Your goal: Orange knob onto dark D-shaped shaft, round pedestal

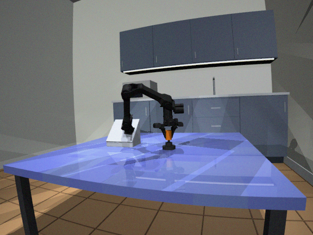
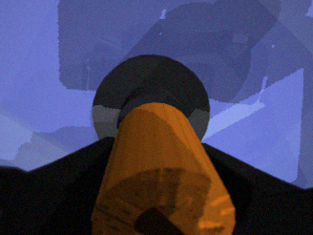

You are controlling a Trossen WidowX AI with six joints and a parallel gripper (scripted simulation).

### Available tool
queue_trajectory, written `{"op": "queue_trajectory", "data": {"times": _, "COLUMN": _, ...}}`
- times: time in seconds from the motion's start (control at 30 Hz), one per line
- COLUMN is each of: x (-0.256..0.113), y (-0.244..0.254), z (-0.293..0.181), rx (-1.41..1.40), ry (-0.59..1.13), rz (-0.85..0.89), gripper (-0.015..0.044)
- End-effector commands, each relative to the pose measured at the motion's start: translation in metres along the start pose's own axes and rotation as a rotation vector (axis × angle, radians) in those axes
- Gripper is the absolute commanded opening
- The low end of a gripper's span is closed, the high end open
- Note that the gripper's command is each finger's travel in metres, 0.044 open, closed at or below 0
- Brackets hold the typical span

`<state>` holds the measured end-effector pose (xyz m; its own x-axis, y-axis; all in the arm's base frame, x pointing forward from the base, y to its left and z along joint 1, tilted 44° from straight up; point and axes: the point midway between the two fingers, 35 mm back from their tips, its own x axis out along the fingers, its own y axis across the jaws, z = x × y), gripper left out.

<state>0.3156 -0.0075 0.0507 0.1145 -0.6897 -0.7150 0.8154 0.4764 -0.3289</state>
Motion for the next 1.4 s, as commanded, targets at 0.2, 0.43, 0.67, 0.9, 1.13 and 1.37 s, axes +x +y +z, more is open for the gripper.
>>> {"op": "queue_trajectory", "data": {"times": 0.2, "x": -0.0032, "y": 0.0007, "z": -0.0015, "rx": -0.04, "ry": 0.002, "rz": 0.003, "gripper": 0.0}}
{"op": "queue_trajectory", "data": {"times": 0.43, "x": -0.0062, "y": 0.0014, "z": -0.002, "rx": 0.003, "ry": 0.002, "rz": 0.003, "gripper": 0.0}}
{"op": "queue_trajectory", "data": {"times": 0.67, "x": -0.0021, "y": 0.0016, "z": -0.0002, "rx": 0.004, "ry": 0.002, "rz": 0.003, "gripper": 0.0}}
{"op": "queue_trajectory", "data": {"times": 0.9, "x": -0.0003, "y": 0.0017, "z": -0.0006, "rx": 0.004, "ry": 0.002, "rz": 0.003, "gripper": 0.0}}
{"op": "queue_trajectory", "data": {"times": 1.13, "x": -0.0003, "y": 0.0017, "z": -0.0006, "rx": 0.004, "ry": 0.002, "rz": 0.003, "gripper": 0.0}}
{"op": "queue_trajectory", "data": {"times": 1.37, "x": -0.0003, "y": 0.0017, "z": -0.0006, "rx": 0.004, "ry": 0.002, "rz": 0.003, "gripper": 0.0}}
